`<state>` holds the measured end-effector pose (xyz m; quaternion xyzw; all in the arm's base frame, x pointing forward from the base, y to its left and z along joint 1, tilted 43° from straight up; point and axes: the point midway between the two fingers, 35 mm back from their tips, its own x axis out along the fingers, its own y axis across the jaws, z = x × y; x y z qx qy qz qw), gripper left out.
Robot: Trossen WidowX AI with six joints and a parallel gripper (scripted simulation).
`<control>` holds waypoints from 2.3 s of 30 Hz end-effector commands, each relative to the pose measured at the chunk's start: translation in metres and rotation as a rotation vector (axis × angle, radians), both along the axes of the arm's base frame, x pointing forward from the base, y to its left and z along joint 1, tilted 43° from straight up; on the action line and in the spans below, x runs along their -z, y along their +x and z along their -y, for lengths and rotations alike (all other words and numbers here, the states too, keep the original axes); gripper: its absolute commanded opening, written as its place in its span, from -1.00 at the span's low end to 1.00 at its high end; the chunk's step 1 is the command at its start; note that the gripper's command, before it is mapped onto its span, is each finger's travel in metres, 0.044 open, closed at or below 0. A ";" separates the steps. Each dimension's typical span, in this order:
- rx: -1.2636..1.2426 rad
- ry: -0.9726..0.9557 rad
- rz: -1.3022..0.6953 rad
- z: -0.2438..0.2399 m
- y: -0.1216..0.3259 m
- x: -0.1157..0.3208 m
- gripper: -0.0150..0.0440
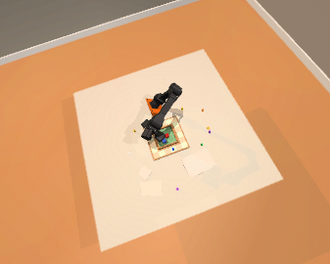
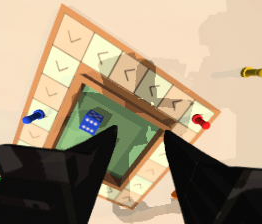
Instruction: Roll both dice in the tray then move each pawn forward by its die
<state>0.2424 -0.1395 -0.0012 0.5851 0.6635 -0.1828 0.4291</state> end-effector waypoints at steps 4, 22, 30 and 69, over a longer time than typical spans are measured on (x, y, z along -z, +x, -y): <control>-0.499 -0.001 0.430 0.002 -0.070 0.030 0.19; -0.739 -0.008 0.663 -0.004 -0.101 0.042 0.19; -0.739 -0.008 0.664 -0.014 -0.100 0.054 0.19; -0.738 -0.007 0.665 -0.041 -0.097 0.085 -0.35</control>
